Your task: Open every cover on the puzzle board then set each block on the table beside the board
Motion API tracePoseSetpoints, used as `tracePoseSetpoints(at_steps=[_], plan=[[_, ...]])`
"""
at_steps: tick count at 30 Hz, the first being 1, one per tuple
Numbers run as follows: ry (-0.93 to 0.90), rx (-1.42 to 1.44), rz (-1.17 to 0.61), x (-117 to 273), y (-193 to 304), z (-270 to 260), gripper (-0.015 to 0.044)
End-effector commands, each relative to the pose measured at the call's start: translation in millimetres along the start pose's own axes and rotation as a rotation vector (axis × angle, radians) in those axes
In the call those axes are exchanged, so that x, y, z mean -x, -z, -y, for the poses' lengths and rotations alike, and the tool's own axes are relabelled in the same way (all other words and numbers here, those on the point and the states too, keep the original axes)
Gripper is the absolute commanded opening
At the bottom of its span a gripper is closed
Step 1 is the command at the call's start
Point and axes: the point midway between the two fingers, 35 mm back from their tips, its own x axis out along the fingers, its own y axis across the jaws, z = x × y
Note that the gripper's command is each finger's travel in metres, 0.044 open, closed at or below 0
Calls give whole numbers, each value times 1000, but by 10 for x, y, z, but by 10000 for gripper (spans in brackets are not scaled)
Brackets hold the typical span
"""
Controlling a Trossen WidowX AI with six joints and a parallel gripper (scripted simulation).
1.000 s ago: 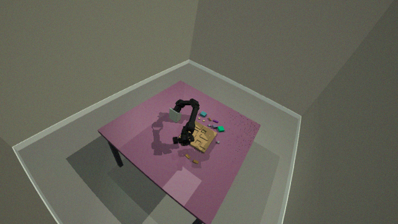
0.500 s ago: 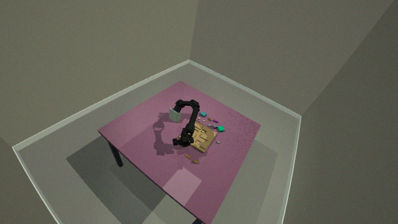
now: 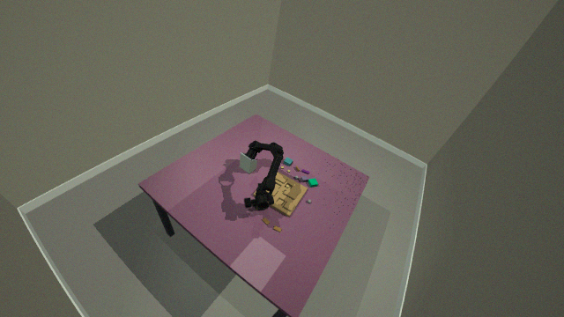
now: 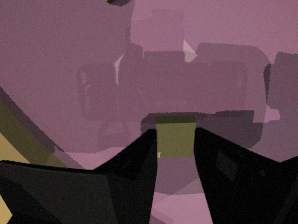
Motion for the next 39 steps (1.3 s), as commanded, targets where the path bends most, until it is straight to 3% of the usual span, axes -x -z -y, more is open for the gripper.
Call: tracePoseSetpoints(at_steps=[1,6,20,39], plan=[[-4,-8,-8,-92,32,12,80],[-4,-8,-8,-114,35,12,80],[-1,-1,-3,-60,16,2,440],[-1,-7,-5,538,11,19,440]])
